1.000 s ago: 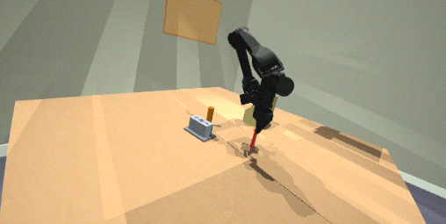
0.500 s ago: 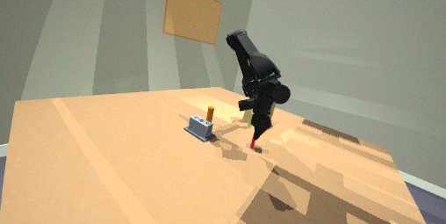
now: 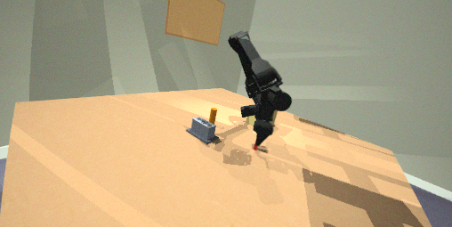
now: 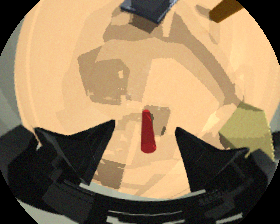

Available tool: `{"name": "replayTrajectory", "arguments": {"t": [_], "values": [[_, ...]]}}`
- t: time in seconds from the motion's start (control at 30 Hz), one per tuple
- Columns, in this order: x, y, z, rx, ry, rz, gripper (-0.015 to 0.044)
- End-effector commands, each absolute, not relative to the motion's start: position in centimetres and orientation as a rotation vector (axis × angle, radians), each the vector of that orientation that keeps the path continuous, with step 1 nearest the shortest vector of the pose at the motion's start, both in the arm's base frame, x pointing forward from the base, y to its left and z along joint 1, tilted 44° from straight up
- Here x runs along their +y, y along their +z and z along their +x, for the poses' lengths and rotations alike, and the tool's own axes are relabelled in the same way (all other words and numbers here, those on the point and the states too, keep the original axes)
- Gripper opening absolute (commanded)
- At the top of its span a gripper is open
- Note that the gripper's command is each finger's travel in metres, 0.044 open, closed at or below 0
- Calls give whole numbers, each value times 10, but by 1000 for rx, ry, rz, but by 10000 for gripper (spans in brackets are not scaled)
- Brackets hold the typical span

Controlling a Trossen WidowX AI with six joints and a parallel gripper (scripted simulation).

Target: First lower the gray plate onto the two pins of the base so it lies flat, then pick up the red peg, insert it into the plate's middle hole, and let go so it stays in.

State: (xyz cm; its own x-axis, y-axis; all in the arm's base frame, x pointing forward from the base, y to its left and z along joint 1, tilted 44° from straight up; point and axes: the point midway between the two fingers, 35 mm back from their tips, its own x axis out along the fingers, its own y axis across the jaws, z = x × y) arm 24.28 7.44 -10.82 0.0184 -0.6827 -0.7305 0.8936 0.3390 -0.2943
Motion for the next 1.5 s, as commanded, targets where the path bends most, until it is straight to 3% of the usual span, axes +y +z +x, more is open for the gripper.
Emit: {"name": "replayTrajectory", "arguments": {"t": [0.0, 0.33, 0.43, 1.47], "values": [[72, -109, 242, 935, -1246, 267, 282], [72, -109, 242, 935, -1246, 267, 20], [72, -109, 242, 935, -1246, 267, 0], [121, -65, 246, 940, -1242, 271, 0]]}}
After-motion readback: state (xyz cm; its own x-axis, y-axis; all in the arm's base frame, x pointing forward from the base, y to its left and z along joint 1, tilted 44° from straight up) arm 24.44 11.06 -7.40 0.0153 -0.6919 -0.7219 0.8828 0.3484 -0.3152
